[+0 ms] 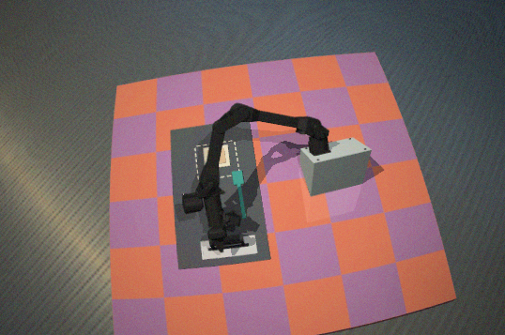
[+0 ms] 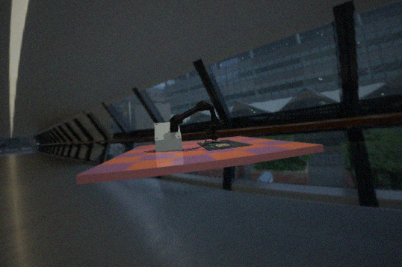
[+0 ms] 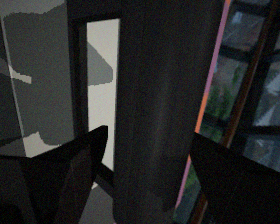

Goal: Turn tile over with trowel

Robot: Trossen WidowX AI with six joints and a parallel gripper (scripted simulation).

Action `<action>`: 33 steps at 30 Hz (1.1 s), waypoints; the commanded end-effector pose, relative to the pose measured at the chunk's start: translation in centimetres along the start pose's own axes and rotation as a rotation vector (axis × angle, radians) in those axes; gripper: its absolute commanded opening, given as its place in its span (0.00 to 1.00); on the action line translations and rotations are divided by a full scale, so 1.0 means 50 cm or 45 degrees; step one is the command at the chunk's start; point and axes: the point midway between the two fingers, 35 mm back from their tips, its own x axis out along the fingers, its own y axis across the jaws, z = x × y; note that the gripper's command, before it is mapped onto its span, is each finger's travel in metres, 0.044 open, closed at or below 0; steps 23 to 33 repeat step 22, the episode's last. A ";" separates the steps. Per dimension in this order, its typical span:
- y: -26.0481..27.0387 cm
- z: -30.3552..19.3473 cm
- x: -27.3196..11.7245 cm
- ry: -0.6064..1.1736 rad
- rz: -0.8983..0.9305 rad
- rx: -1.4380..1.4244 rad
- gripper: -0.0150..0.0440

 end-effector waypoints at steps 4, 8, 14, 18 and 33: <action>0.000 -0.002 -0.005 0.002 -0.002 -0.006 0.76; 0.000 -0.003 -0.036 0.001 -0.001 -0.002 0.76; 0.000 -0.002 -0.084 0.000 0.000 0.001 0.76; 0.000 -0.001 -0.115 0.000 0.001 0.000 0.76; -0.013 0.007 -0.136 0.001 0.000 0.000 0.76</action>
